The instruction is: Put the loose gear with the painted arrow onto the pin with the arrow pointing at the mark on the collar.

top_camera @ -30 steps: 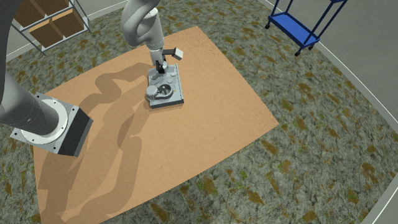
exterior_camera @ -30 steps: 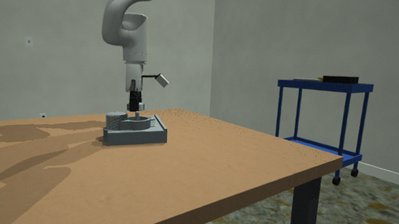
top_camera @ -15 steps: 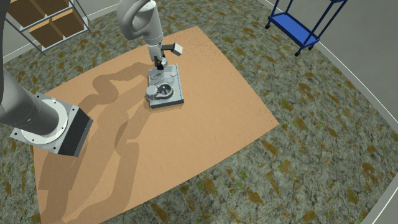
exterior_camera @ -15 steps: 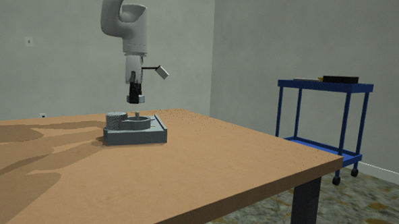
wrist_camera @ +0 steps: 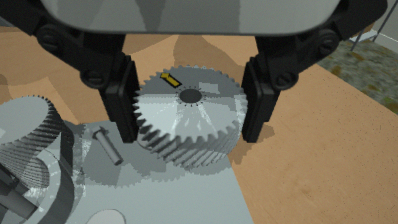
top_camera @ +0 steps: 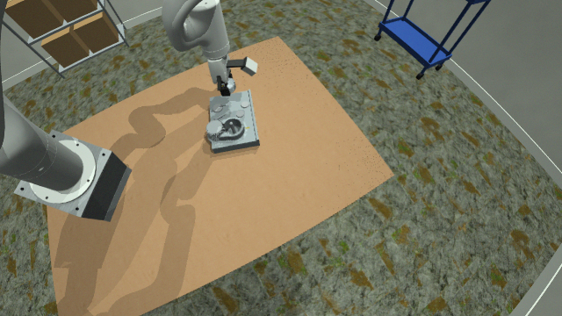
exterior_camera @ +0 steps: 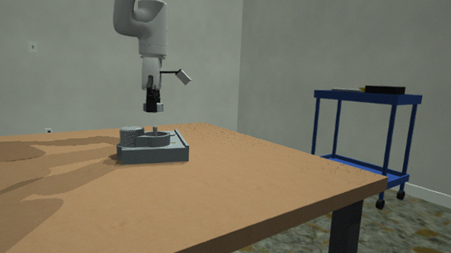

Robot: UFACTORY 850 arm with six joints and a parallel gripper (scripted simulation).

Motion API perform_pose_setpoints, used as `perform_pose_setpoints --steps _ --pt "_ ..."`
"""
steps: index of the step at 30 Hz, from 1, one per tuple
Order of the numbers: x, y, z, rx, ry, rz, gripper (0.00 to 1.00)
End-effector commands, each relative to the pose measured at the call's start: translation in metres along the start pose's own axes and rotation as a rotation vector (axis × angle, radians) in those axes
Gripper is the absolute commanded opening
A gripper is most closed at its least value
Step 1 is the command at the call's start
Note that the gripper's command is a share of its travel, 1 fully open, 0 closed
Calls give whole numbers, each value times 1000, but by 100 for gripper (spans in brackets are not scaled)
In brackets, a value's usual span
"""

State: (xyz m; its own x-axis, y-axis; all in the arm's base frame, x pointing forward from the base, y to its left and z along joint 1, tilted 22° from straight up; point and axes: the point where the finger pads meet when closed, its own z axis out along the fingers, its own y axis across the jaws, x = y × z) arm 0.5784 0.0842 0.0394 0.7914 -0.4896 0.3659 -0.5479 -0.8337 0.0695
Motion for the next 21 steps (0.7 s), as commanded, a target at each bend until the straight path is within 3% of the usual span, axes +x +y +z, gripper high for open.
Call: perform_pose_setpoints --steps 1,16,18,21 --pt "1 -1 -2 1 1 0 0" --pt "1 0 -2 1 1 0 0" --pt "8 17 -1 0 4 0 0" --pt "23 75 -1 -1 8 0 0"
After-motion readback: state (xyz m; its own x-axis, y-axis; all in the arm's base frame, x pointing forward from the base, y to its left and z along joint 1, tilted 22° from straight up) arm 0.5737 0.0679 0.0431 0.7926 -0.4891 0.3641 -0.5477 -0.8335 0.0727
